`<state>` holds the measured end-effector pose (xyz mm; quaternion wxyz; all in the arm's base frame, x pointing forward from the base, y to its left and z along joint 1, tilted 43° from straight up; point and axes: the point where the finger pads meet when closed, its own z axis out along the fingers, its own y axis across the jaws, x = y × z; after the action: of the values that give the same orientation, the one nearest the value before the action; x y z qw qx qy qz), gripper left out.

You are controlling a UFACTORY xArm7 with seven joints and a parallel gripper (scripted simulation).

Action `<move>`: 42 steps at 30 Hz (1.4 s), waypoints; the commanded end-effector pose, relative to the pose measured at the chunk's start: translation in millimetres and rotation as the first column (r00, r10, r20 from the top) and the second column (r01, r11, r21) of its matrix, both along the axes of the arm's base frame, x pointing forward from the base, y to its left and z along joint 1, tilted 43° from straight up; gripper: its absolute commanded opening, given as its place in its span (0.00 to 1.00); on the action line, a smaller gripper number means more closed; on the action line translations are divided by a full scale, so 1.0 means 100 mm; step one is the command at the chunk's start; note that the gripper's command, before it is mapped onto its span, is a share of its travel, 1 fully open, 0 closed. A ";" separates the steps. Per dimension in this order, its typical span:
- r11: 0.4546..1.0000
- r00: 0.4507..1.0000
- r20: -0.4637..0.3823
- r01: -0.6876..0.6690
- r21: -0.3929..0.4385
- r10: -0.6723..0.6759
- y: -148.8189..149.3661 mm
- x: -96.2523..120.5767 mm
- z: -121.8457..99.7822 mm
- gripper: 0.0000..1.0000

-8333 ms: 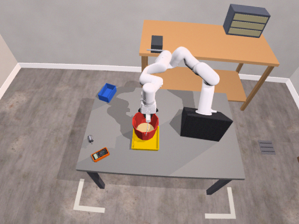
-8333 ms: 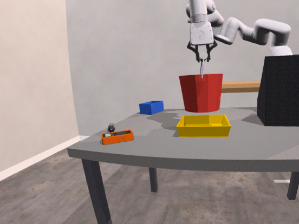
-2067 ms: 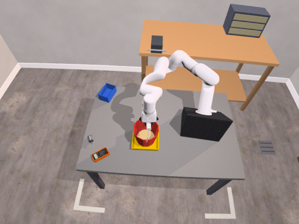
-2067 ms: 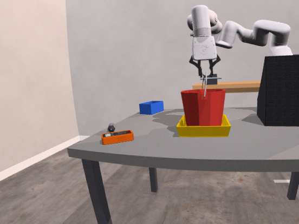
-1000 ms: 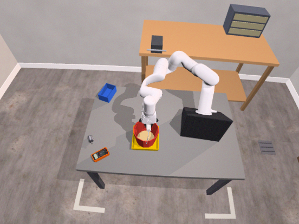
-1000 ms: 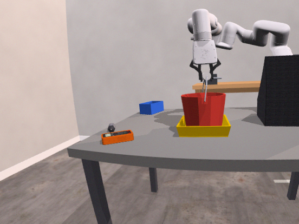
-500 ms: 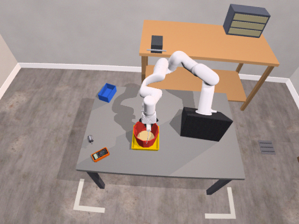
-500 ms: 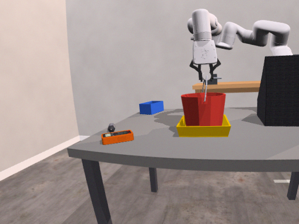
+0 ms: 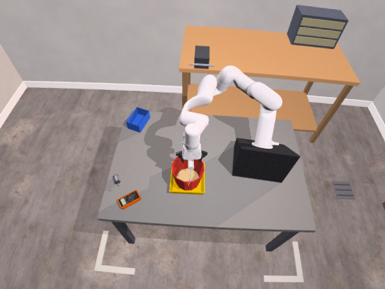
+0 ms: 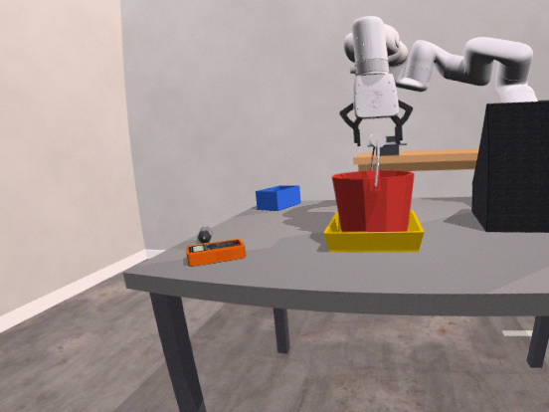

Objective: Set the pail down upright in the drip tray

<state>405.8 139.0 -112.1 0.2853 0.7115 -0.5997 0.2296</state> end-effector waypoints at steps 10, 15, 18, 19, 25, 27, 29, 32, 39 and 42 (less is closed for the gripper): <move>1.000 1.000 0.002 -0.002 0.003 0.002 0.02 0.01 0.01 1.00; 1.000 1.000 0.002 -0.002 0.003 0.002 0.02 0.01 0.01 1.00; 1.000 1.000 0.002 -0.002 0.003 0.002 0.02 0.01 0.01 1.00; 1.000 1.000 0.002 -0.002 0.003 0.002 0.02 0.01 0.01 1.00; 1.000 1.000 0.002 -0.002 0.003 0.002 0.02 0.01 0.01 1.00; 1.000 1.000 0.002 -0.002 0.003 0.002 0.02 0.01 0.01 1.00; 1.000 1.000 0.002 -0.002 0.003 0.002 0.02 0.01 0.01 1.00; 1.000 1.000 0.002 -0.002 0.003 0.002 0.03 0.01 0.02 1.00; 1.000 1.000 0.002 -0.002 0.003 0.002 0.06 0.01 0.05 1.00; 1.000 1.000 0.002 -0.002 0.003 0.002 0.09 0.01 0.08 1.00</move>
<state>405.7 142.9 -107.5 0.2859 0.7112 -0.5997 0.2296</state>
